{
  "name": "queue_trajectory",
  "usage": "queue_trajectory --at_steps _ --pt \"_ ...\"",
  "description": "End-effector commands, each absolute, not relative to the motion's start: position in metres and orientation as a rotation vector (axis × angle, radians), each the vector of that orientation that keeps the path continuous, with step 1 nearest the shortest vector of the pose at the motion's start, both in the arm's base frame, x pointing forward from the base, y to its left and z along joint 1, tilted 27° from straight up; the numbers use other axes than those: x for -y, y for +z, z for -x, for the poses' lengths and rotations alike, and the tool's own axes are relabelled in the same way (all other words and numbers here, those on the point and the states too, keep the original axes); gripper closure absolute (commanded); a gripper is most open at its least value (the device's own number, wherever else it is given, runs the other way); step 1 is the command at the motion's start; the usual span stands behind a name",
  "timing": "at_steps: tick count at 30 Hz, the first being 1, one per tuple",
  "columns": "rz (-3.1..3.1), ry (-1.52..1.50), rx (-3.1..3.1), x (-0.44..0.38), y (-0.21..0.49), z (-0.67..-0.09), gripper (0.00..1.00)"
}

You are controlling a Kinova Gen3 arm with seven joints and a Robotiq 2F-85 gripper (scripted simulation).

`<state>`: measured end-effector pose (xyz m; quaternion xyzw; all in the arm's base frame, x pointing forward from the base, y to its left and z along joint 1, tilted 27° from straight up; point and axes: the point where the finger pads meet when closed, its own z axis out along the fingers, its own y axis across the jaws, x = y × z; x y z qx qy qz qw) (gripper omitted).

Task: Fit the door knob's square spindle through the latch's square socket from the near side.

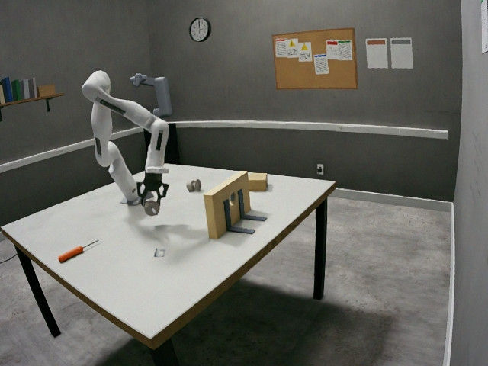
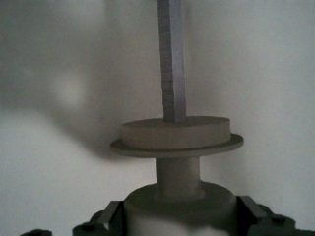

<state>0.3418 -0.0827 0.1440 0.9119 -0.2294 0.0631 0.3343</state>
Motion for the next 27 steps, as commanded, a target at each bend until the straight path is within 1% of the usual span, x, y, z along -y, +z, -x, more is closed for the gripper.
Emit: queue_trajectory --at_steps 1,27 --pt "-2.384 0.18 0.601 0.078 0.153 -0.344 0.37" --pt "-2.386 0.179 0.597 0.0756 0.1576 -0.3436 0.37"
